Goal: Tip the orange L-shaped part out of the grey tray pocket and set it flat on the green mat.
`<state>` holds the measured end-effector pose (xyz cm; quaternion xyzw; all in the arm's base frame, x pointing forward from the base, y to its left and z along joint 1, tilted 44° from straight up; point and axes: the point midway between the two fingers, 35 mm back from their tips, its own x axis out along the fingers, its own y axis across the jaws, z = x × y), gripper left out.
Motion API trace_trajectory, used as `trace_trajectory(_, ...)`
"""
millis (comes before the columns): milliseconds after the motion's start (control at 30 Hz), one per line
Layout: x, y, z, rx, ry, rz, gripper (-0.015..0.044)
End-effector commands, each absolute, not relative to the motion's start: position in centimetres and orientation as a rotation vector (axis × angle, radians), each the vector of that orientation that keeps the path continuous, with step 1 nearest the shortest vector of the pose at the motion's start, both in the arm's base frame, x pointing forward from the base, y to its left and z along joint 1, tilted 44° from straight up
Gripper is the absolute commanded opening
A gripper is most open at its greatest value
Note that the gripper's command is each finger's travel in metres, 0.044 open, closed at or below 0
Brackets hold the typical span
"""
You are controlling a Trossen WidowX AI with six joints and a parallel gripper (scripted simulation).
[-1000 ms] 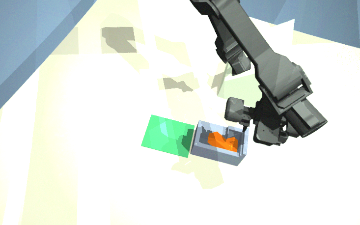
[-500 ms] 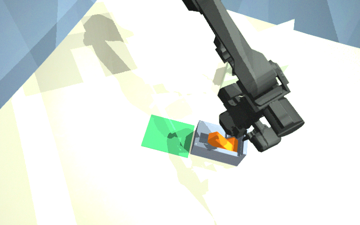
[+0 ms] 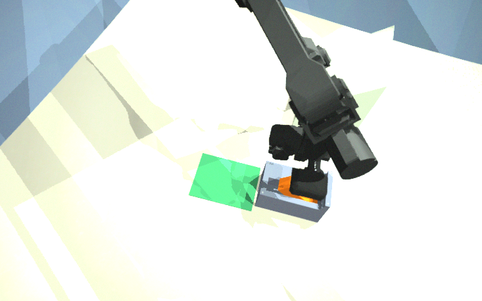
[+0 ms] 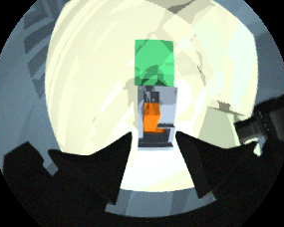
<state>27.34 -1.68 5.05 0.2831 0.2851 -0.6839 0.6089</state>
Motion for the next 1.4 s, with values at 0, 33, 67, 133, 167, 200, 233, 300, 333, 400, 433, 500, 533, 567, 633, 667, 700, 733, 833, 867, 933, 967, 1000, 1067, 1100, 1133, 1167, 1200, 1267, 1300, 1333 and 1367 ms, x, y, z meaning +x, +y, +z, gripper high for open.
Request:
trace_trajectory(0, 27.1, -2.5, 4.4, 0.668, 0.637, -1.594, 0.0280)
trace_trajectory(33, 27.1, -2.9, 4.1, 0.668, 0.637, -1.594, 0.0280)
trace_trajectory(67, 27.0, -3.2, 3.7, 0.668, 0.636, -1.594, 0.0280)
trace_trajectory(133, 26.9, -3.8, 3.1, 0.667, 0.636, -1.594, 0.0280)
trace_trajectory(167, 26.9, -3.9, 3.0, 0.667, 0.636, -1.594, 0.0280)
trace_trajectory(200, 26.9, -3.9, 3.0, 0.667, 0.636, -1.594, 0.0280)
trace_trajectory(233, 26.9, -3.9, 3.0, 0.667, 0.636, -1.594, 0.0280)
trace_trajectory(300, 26.9, -4.0, 2.9, 0.667, 0.636, -1.594, 0.0280)
trace_trajectory(333, 26.9, -4.1, 2.8, 0.667, 0.636, -1.594, 0.0280)
trace_trajectory(400, 26.9, -4.2, 2.6, 0.667, 0.636, -1.594, 0.0280)
trace_trajectory(433, 26.9, -4.4, 2.5, 0.667, 0.636, -1.594, 0.0280)
trace_trajectory(500, 26.8, -4.6, 2.3, 0.668, 0.636, -1.593, 0.0280)
trace_trajectory(533, 26.8, -4.7, 2.1, 0.668, 0.636, -1.593, 0.0280)
trace_trajectory(567, 26.8, -4.8, 2.0, 0.668, 0.636, -1.593, 0.0280)
trace_trajectory(633, 26.8, -5.0, 1.8, 0.668, 0.636, -1.593, 0.0280)
trace_trajectory(667, 26.8, -5.1, 1.6, 0.668, 0.636, -1.593, 0.0280)
trace_trajectory(700, 26.8, -5.2, 1.5, 0.668, 0.636, -1.593, 0.0280)
trace_trajectory(733, 26.8, -5.4, 1.4, 0.668, 0.636, -1.593, 0.0280)
trace_trajectory(833, 26.7, -5.7, 1.1, 0.667, 0.636, -1.593, 0.0280)
trace_trajectory(867, 26.7, -5.8, 0.9, 0.667, 0.636, -1.593, 0.0280)
trace_trajectory(933, 26.7, -6.0, 0.7, 0.667, 0.635, -1.593, 0.0280)
trace_trajectory(967, 26.6, -6.1, 0.6, 0.667, 0.635, -1.593, 0.0280)
trace_trajectory(1000, 26.6, -6.2, 0.5, 0.667, 0.635, -1.594, 0.0280)
trace_trajectory(1067, 26.6, -6.5, 0.3, 0.667, 0.635, -1.594, 0.0280)
trace_trajectory(1100, 26.5, -6.6, 0.1, 0.667, 0.635, -1.594, 0.0280)
trace_trajectory(1133, 26.5, -6.7, 0.0, 0.666, 0.635, -1.594, 0.0280)
trace_trajectory(1167, 26.5, -6.8, -0.1, 0.666, 0.634, -1.594, 0.0280)
trace_trajectory(1200, 26.4, -6.9, -0.2, 0.666, 0.634, -1.594, 0.0280)
trace_trajectory(1267, 26.4, -7.1, -0.4, 0.666, 0.634, -1.594, 0.0280)
trace_trajectory(1300, 26.4, -7.2, -0.4, 0.666, 0.634, -1.594, 0.0280)
trace_trajectory(1333, 26.4, -7.2, -0.5, 0.666, 0.634, -1.594, 0.0280)
trace_trajectory(1367, 26.4, -7.2, -0.5, 0.666, 0.634, -1.594, 0.0280)
